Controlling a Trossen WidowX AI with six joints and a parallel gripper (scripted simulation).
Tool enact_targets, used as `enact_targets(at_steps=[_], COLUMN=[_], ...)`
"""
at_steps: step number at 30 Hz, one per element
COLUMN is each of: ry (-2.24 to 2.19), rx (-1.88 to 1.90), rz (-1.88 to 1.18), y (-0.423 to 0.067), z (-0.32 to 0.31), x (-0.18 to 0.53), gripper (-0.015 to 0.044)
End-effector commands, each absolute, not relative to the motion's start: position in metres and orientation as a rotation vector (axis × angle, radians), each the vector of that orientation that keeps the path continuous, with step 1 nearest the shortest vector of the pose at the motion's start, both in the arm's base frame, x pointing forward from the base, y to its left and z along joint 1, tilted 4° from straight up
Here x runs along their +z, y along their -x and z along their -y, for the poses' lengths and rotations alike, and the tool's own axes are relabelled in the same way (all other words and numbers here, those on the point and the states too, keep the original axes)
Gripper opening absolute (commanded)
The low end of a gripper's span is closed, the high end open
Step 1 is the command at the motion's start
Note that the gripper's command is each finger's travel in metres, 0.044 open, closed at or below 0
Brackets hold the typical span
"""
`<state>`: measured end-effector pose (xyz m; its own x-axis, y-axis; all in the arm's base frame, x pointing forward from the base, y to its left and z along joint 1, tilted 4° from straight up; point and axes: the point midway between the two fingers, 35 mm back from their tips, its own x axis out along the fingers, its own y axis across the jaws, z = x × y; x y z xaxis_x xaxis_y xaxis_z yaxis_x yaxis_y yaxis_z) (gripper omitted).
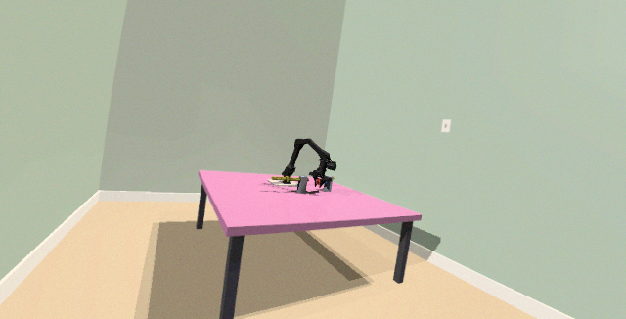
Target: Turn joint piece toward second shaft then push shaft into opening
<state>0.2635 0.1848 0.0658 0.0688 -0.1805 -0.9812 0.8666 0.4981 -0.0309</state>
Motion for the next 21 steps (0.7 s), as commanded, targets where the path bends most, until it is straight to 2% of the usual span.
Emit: enact_targets(at_steps=[1,21], ry=[-0.723,-0.767], rx=[-0.952,-1.025], rz=[-1.208,-1.149], y=[-0.2611,-0.2583], z=[-0.183,-0.181], x=[0.0675,0.0699], gripper=[0.0,0.0])
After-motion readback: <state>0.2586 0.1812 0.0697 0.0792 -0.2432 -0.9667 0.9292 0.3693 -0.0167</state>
